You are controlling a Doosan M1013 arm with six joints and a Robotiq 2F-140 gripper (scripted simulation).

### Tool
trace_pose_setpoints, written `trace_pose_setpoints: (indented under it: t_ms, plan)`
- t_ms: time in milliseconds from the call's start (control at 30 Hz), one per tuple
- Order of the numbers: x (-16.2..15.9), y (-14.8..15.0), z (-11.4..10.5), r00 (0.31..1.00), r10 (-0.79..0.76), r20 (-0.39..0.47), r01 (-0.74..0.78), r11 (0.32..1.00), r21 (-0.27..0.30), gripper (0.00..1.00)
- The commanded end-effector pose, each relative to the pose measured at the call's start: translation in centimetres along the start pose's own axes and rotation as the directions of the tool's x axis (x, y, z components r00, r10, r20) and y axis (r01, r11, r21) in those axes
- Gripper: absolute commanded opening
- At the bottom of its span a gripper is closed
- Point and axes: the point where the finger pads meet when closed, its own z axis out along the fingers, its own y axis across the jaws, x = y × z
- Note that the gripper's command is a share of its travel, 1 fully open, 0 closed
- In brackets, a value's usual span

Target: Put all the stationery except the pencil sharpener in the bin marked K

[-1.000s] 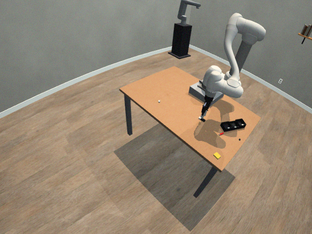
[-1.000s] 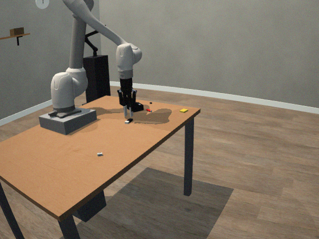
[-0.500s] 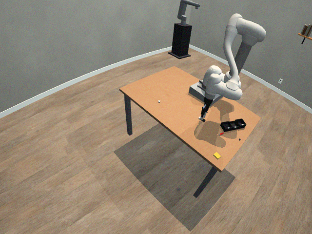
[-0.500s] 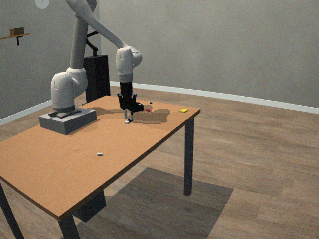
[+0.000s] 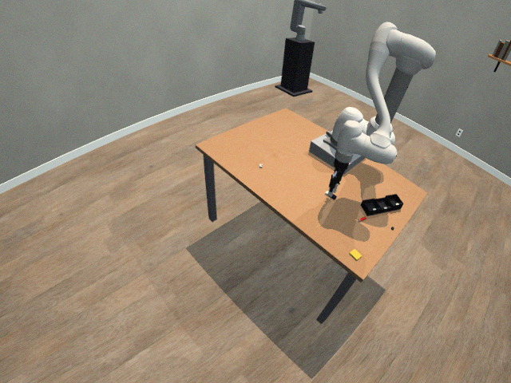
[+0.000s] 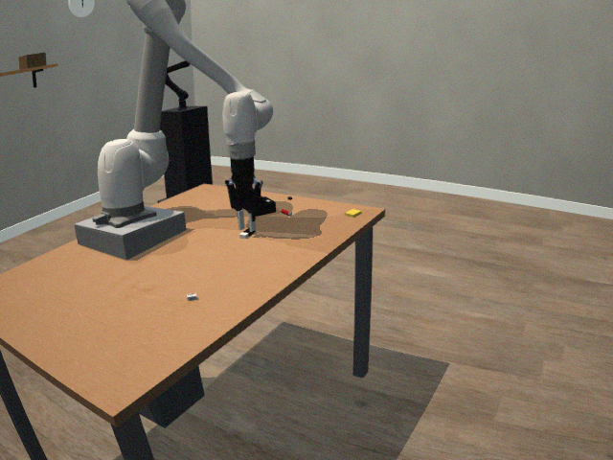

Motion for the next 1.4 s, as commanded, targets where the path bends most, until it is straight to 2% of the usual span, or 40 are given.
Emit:
trace_pose_setpoints:
  t_ms: [0, 433, 733, 1367]
  plan:
    - [-0.1, -0.6, 0.3, 1.0, -0.001, 0.0, 0.001, 1.0, 0.007, 0.31]
    - [-0.1, -0.6, 0.3, 1.0, -0.001, 0.0, 0.001, 1.0, 0.007, 0.31]
    - [-0.1, -0.6, 1.5, 1.0, -0.001, 0.0, 0.001, 1.0, 0.007, 0.31]
    - [-0.1, -0.6, 1.5, 1.0, -0.001, 0.0, 0.001, 1.0, 0.007, 0.31]
